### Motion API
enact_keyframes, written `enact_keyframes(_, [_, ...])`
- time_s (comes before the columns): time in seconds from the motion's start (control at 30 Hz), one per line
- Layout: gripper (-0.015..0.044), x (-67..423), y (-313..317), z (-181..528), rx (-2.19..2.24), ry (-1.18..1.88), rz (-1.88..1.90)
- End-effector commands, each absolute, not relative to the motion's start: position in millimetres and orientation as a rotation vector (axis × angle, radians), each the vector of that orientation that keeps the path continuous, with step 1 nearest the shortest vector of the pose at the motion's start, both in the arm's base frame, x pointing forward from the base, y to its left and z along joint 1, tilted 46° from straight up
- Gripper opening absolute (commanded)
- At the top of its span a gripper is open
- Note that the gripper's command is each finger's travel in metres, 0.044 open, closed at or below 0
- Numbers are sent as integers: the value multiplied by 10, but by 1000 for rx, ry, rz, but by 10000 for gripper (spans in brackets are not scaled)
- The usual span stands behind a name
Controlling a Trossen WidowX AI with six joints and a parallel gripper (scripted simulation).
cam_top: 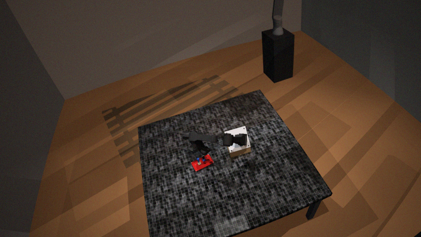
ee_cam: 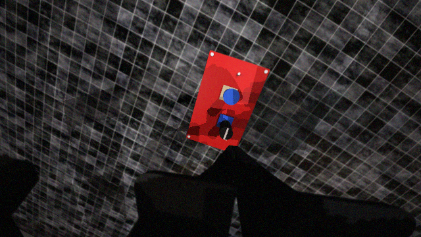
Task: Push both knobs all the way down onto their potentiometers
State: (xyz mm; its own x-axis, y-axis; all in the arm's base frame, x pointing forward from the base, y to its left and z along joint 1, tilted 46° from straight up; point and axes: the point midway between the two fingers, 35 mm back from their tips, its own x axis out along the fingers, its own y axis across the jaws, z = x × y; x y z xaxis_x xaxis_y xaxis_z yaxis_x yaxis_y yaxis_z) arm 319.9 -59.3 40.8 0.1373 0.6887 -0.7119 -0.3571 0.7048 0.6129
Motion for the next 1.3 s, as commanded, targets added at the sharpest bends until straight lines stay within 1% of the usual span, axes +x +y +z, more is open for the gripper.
enact_keyframes(0.0, [0, 3189, -428, 274, 341, 1220, 796])
enact_keyframes(1.27, [0, 3214, -280, 129, 342, 1220, 796])
